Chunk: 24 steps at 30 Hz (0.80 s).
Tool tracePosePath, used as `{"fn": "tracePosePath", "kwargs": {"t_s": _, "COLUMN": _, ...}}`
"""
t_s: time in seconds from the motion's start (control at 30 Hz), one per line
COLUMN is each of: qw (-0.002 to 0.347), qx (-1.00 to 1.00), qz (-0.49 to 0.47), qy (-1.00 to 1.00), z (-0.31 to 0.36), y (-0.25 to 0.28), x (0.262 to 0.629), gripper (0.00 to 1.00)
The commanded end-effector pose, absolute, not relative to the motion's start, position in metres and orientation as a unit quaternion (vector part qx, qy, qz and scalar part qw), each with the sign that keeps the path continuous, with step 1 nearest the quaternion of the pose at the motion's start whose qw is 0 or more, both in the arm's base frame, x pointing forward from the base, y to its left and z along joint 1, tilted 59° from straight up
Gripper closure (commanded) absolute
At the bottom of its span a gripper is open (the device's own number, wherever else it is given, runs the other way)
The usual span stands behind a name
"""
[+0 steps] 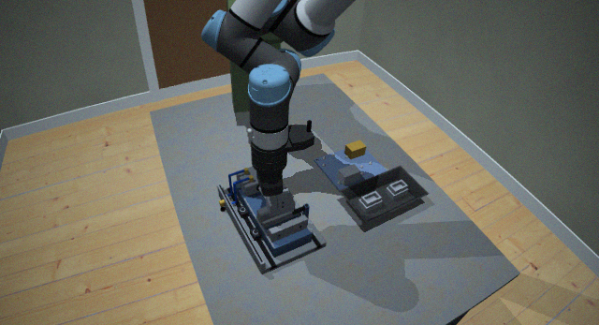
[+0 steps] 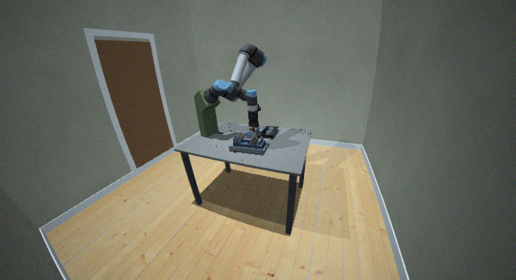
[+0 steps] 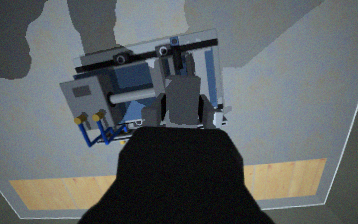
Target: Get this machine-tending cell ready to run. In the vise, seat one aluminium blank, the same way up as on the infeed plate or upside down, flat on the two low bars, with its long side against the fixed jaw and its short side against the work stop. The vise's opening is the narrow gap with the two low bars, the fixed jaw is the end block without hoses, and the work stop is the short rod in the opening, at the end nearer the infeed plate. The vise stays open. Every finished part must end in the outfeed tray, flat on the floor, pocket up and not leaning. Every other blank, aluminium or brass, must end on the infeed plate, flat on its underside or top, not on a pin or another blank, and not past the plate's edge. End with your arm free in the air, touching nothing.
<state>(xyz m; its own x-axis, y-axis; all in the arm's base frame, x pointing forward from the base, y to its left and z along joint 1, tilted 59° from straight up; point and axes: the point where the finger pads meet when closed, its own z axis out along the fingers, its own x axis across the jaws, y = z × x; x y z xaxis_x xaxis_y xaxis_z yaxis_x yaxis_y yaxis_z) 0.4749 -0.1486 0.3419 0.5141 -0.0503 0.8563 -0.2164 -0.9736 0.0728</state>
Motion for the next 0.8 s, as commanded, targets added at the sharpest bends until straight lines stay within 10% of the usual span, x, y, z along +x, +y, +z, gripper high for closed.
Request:
{"fn": "tracePosePath", "kwargs": {"t_s": 0.0, "qw": 0.105, "qx": 0.869, "qz": 0.481, "qy": -0.035, "z": 0.3422, "y": -0.1478, "x": 0.4749, "gripper": 1.0}}
{"fn": "tracePosePath", "kwargs": {"t_s": 0.77, "qw": 0.132, "qx": 0.87, "qz": 0.475, "qy": 0.014, "z": 0.3421, "y": -0.1475, "x": 0.475, "gripper": 1.0}}
